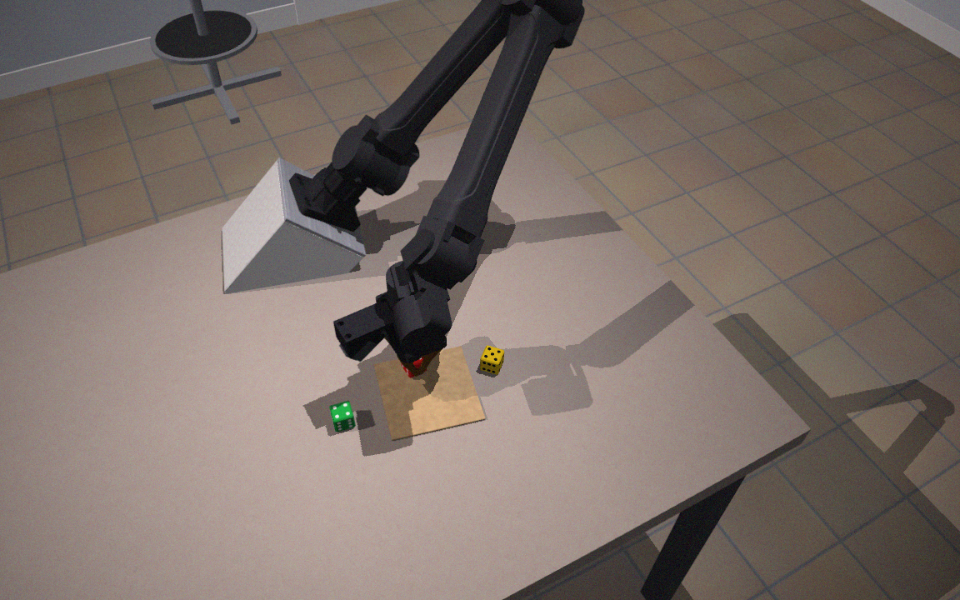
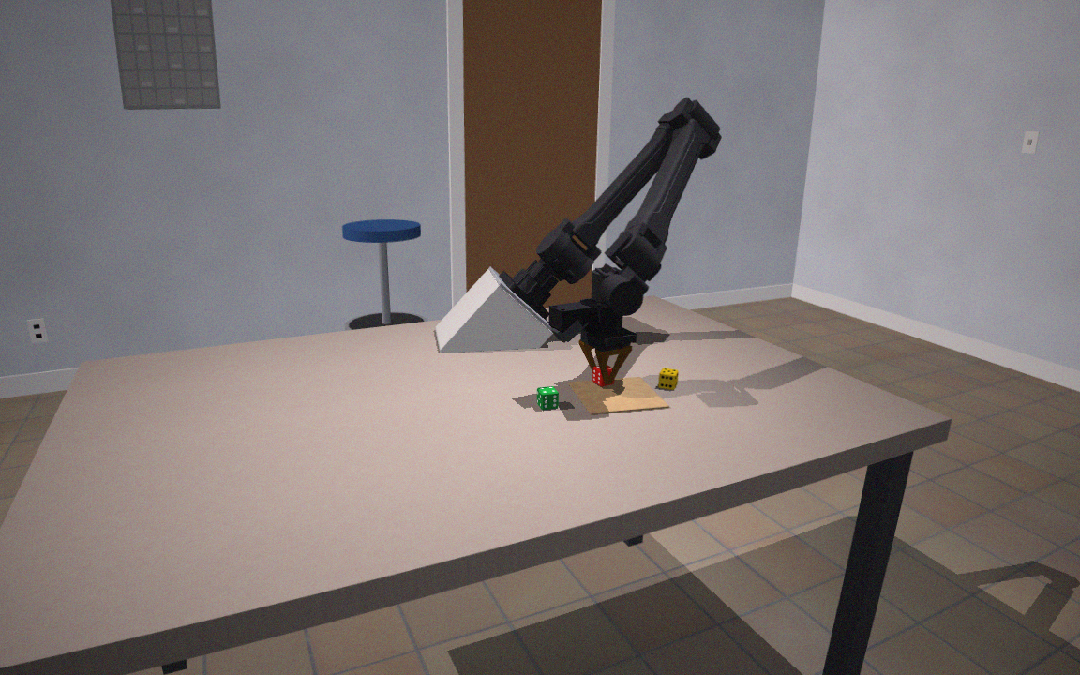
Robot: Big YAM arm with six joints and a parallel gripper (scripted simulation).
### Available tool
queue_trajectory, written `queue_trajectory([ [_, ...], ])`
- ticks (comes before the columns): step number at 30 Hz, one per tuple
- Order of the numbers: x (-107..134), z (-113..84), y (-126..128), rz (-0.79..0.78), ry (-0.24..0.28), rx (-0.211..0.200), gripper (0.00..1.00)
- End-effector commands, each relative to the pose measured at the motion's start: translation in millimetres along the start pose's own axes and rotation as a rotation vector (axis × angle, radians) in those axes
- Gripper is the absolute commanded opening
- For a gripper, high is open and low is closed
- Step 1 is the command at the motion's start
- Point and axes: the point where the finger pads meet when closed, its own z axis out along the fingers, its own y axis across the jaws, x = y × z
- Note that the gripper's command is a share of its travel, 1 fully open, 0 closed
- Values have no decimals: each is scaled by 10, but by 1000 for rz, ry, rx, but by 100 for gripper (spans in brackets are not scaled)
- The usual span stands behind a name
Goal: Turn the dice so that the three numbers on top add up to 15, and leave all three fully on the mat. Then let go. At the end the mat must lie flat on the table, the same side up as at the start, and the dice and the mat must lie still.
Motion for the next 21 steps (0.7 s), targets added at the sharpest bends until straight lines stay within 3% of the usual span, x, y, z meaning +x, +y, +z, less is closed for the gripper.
queue_trajectory([
  [1, -49, -38, 105, 17, -3, -14, 26],
  [21, -1, 48, 54, 3, 1, 1, 26],
])
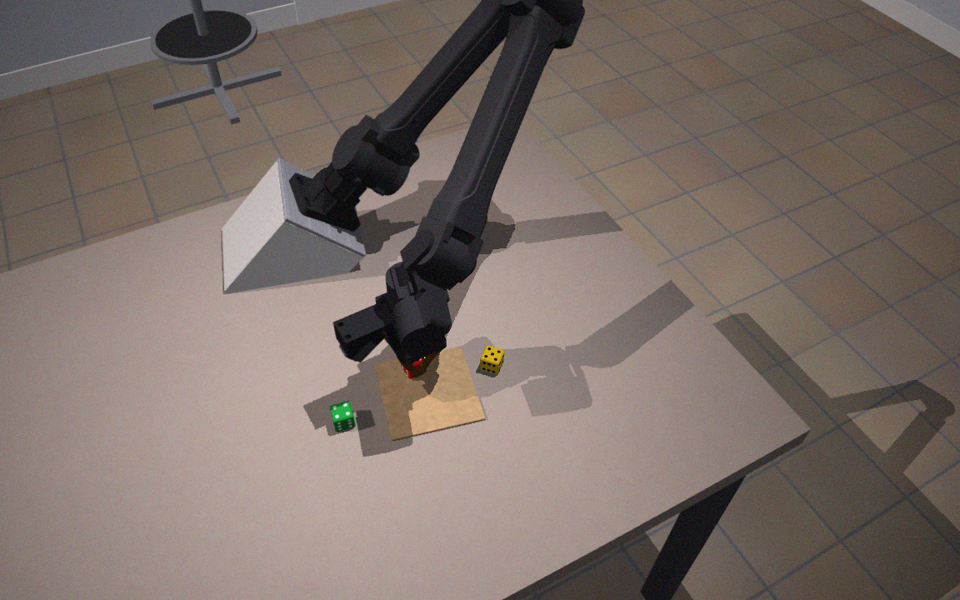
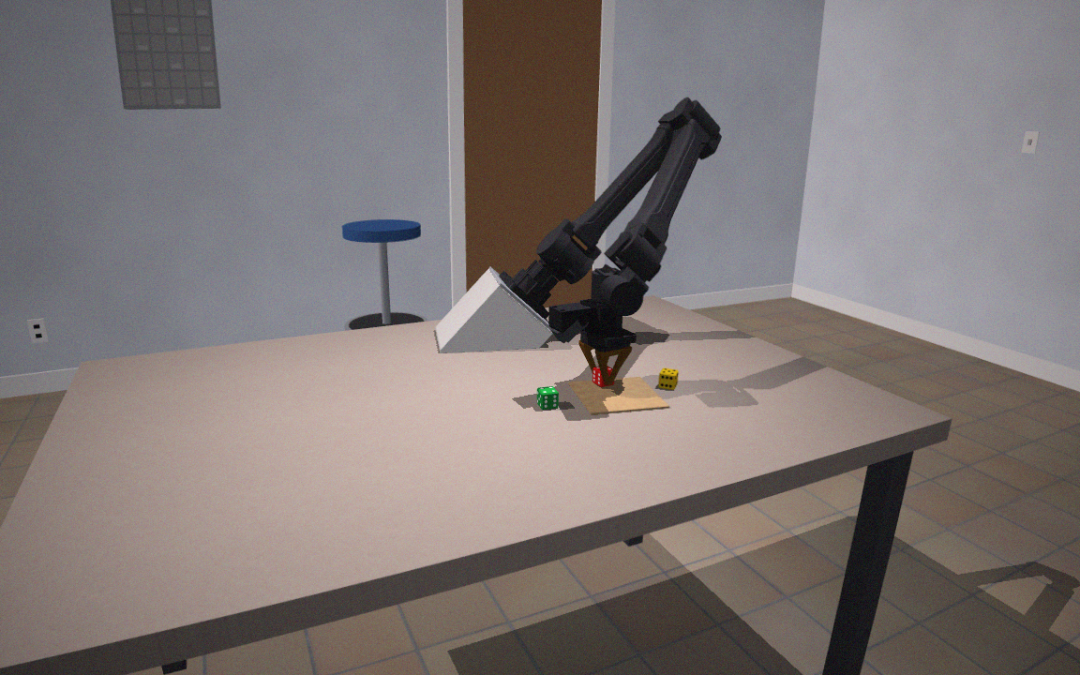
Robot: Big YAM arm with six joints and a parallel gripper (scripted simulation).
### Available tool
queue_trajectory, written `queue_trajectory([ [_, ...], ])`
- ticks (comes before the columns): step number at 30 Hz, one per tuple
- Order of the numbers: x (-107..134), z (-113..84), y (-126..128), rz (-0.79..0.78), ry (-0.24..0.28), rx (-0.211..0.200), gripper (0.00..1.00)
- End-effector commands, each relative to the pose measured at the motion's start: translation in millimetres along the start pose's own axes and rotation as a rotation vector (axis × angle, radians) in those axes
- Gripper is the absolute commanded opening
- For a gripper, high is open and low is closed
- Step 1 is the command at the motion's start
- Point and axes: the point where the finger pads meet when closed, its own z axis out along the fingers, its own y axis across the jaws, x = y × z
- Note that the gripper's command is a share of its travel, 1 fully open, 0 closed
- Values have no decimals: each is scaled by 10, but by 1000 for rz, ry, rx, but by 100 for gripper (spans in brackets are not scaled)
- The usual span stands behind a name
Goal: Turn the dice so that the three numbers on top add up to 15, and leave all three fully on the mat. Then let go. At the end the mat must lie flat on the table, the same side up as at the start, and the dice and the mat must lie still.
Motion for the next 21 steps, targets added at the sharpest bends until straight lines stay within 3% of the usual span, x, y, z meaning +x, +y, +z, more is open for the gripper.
queue_trajectory([
  [1, 8, 46, 34, 4, 3, 6, 26],
  [21, 5, 60, 5, 10, 4, 10, 26],
])
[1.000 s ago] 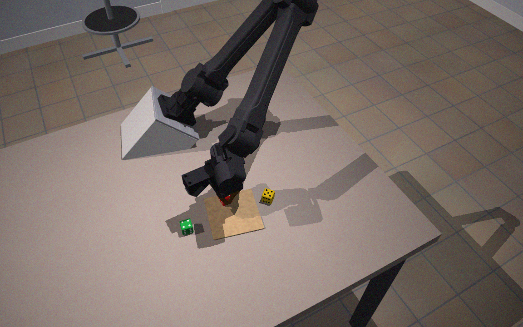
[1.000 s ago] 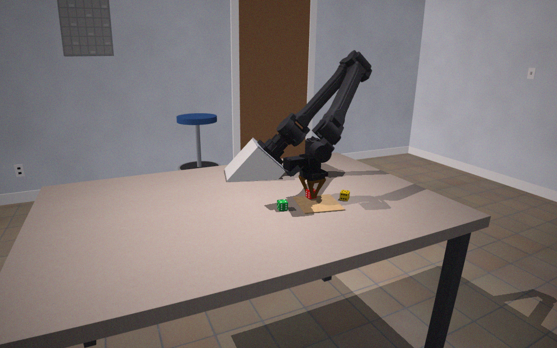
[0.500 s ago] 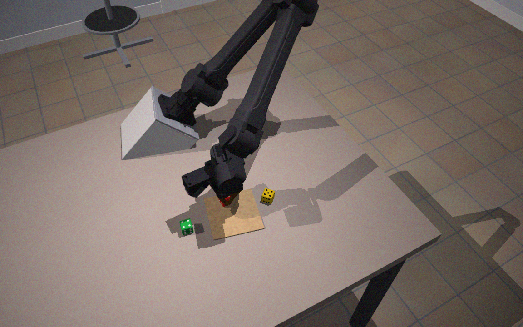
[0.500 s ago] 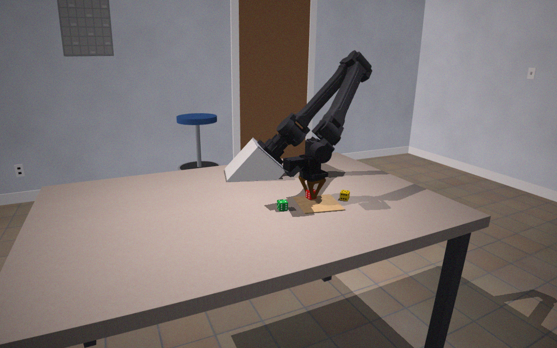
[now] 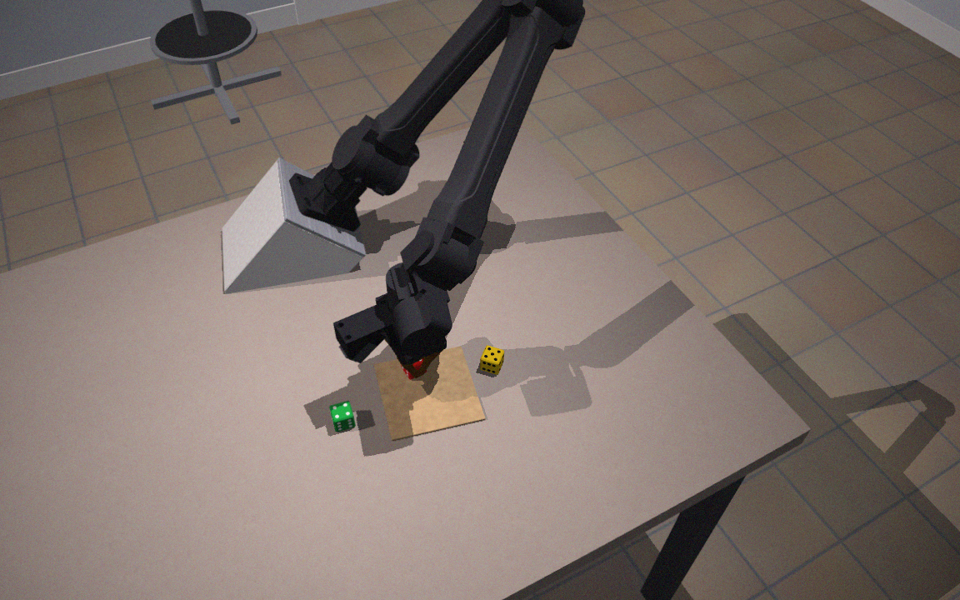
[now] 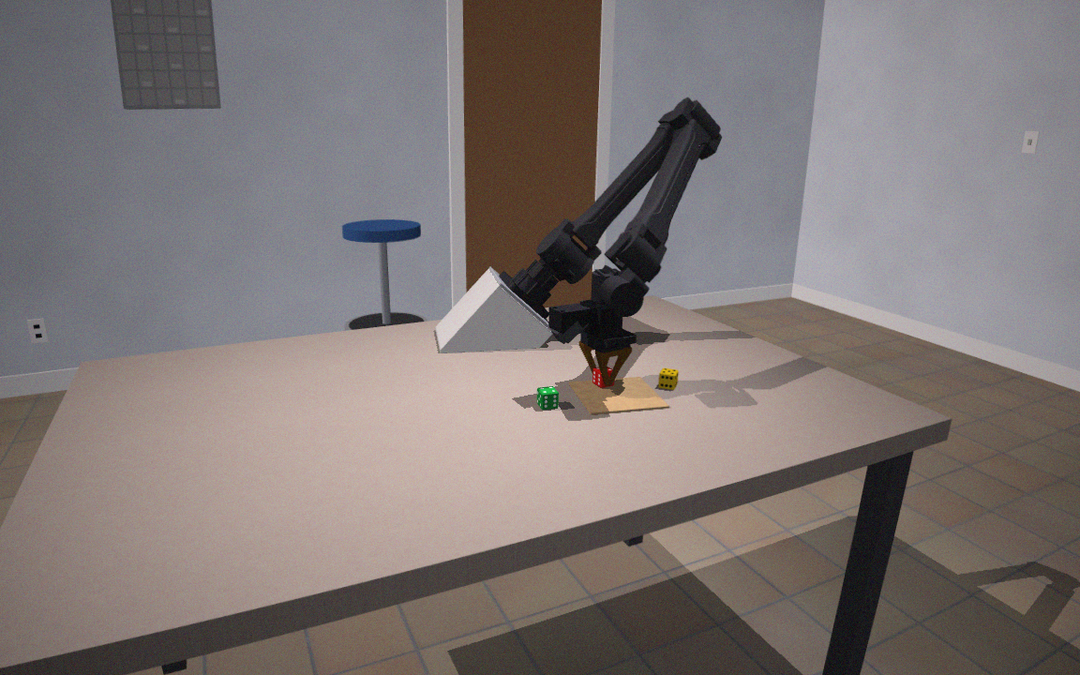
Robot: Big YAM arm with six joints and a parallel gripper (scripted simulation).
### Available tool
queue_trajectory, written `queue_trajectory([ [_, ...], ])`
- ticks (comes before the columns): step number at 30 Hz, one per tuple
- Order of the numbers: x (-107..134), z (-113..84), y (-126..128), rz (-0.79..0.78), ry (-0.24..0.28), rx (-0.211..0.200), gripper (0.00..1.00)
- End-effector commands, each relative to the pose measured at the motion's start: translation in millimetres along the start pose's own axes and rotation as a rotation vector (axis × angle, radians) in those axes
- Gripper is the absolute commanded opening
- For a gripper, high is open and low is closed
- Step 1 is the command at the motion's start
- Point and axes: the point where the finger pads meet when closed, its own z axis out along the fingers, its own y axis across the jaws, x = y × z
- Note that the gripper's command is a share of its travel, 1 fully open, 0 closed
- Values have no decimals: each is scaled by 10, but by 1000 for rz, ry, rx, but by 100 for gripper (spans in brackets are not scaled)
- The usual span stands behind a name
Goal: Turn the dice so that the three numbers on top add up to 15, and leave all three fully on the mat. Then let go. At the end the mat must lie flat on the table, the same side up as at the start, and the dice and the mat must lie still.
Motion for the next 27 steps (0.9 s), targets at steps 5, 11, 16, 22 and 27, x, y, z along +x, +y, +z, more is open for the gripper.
queue_trajectory([
  [5, 4, 47, 3, 8, 4, 9, 26],
  [11, 4, 47, 3, 8, 4, 9, 26],
  [16, 4, 47, 3, 8, 4, 9, 26],
  [22, 4, 47, 3, 8, 4, 9, 26],
  [27, 4, 47, 3, 8, 4, 9, 29],
])
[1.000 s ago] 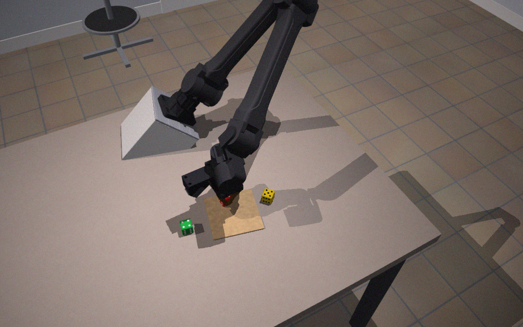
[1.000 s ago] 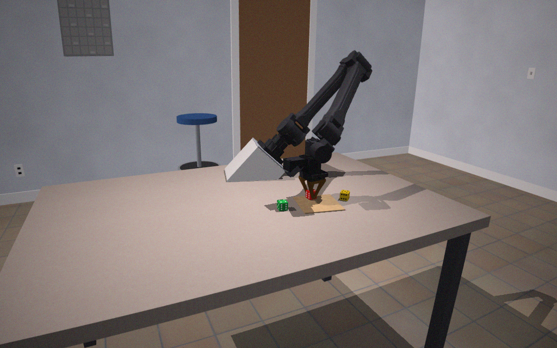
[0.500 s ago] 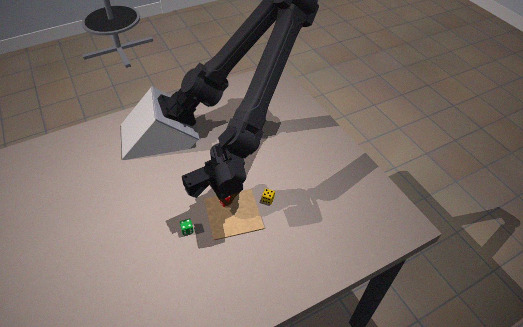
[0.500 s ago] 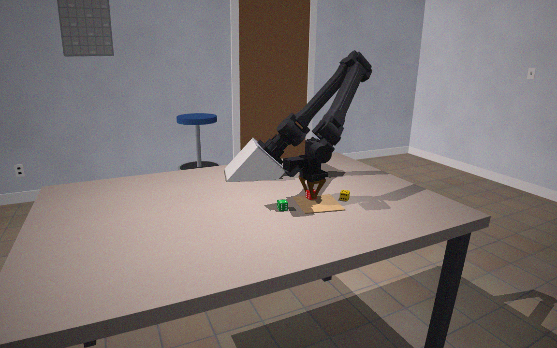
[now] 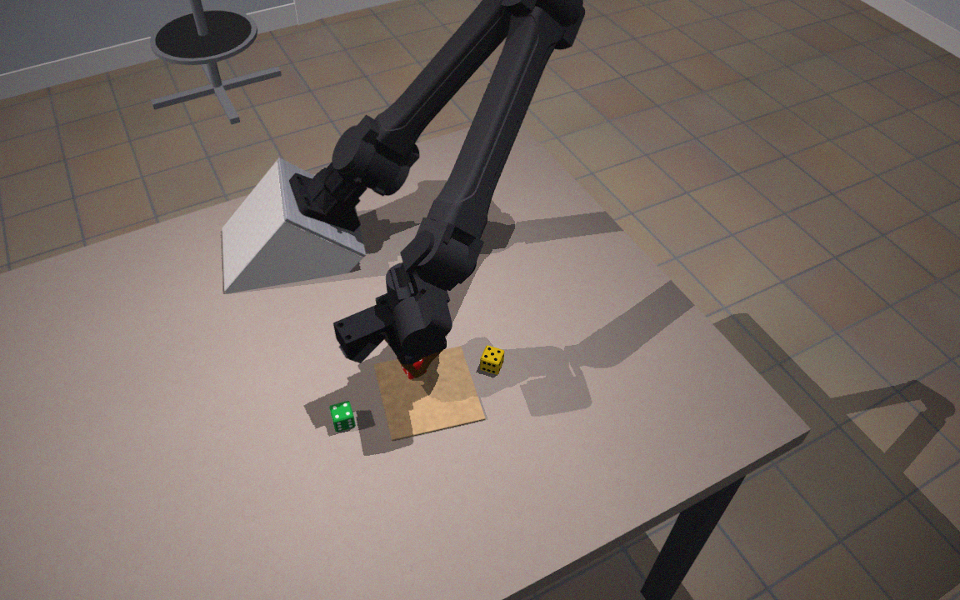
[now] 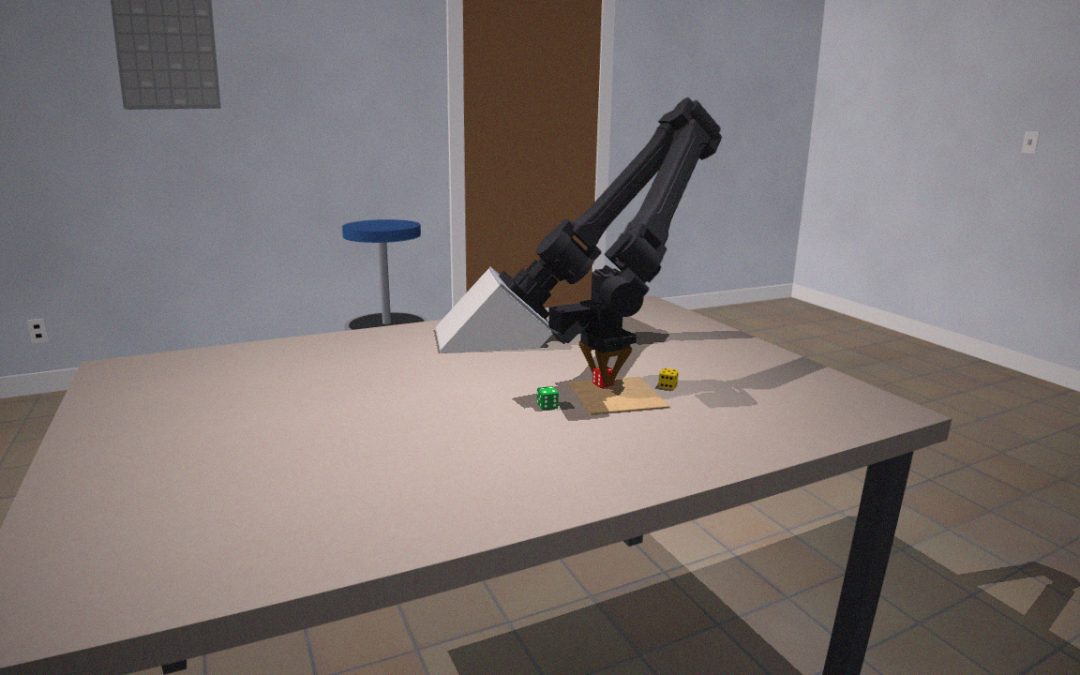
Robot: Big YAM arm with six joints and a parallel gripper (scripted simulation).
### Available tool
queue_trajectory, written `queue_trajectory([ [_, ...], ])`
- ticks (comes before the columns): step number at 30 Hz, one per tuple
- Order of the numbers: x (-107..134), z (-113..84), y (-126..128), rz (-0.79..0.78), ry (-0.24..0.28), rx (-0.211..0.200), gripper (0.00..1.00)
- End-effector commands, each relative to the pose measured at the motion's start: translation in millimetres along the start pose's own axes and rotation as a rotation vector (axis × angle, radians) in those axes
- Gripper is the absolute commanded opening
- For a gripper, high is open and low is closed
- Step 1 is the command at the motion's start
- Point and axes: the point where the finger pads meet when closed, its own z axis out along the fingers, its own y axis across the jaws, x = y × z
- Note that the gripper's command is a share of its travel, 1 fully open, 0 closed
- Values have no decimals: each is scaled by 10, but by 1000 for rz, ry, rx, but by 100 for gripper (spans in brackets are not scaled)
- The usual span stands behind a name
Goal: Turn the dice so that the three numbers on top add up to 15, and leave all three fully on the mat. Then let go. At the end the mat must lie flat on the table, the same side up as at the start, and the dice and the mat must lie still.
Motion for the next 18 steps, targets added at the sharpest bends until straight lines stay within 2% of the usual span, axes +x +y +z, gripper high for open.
queue_trajectory([
  [1, 4, 47, 3, 8, 4, 9, 29],
  [2, 4, 47, 3, 8, 4, 9, 33],
  [10, 4, 47, 3, 8, 4, 9, 41],
  [11, 4, 47, 3, 8, 4, 9, 45],
  [18, 4, 47, 3, 8, 4, 9, 45],
])
